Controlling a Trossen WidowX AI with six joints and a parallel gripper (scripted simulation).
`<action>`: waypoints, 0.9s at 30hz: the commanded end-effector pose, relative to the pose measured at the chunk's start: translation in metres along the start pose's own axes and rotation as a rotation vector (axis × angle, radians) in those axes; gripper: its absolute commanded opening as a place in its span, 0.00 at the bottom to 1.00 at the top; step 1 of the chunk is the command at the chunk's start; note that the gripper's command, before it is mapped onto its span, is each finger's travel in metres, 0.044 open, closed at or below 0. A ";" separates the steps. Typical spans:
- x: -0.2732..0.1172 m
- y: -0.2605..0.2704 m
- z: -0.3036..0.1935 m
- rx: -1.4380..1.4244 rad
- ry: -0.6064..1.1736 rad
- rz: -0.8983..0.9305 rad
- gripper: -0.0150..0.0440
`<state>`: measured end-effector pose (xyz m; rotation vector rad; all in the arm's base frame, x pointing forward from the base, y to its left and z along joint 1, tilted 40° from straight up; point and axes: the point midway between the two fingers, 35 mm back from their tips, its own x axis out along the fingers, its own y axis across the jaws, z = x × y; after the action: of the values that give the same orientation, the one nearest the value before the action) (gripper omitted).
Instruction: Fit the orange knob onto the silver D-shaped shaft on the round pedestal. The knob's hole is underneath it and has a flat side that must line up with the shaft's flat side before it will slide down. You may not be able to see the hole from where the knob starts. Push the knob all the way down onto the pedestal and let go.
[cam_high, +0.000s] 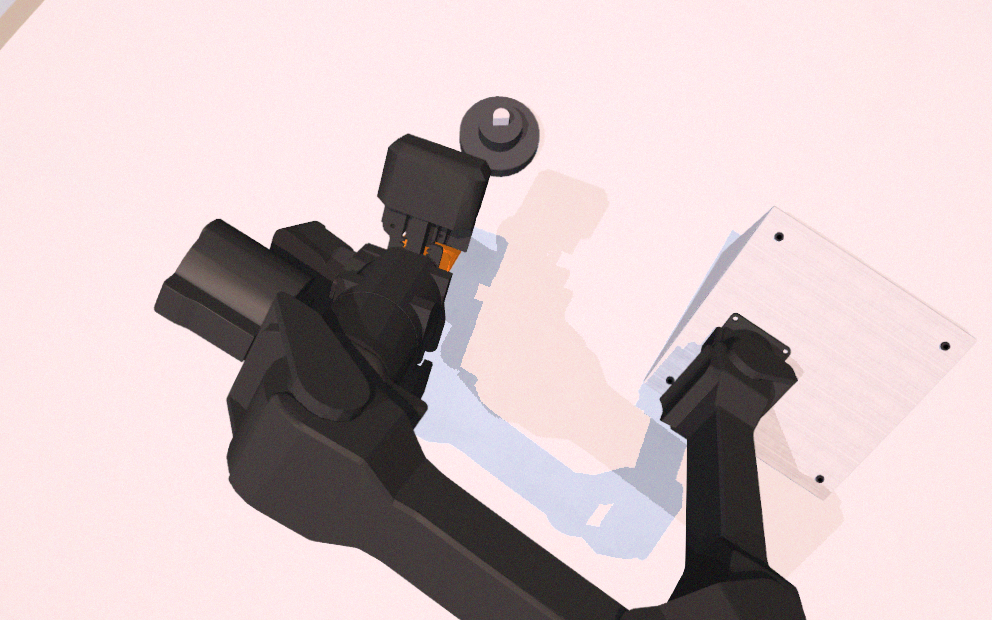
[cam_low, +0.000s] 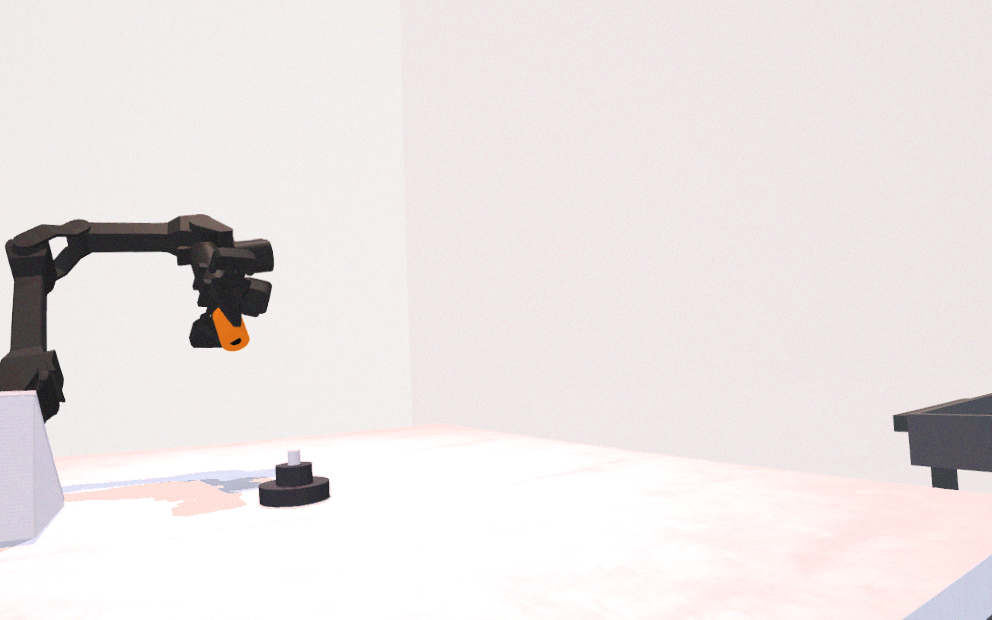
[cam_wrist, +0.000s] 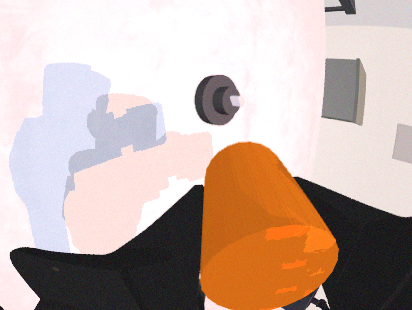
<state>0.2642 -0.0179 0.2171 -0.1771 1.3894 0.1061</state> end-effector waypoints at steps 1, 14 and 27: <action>0.008 0.002 0.000 -0.003 -0.002 0.097 0.25; 0.034 0.013 0.000 -0.005 -0.001 0.419 0.25; 0.059 0.024 0.000 -0.005 -0.002 0.723 0.25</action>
<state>0.2711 0.0014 0.1617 0.2872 1.4039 0.6605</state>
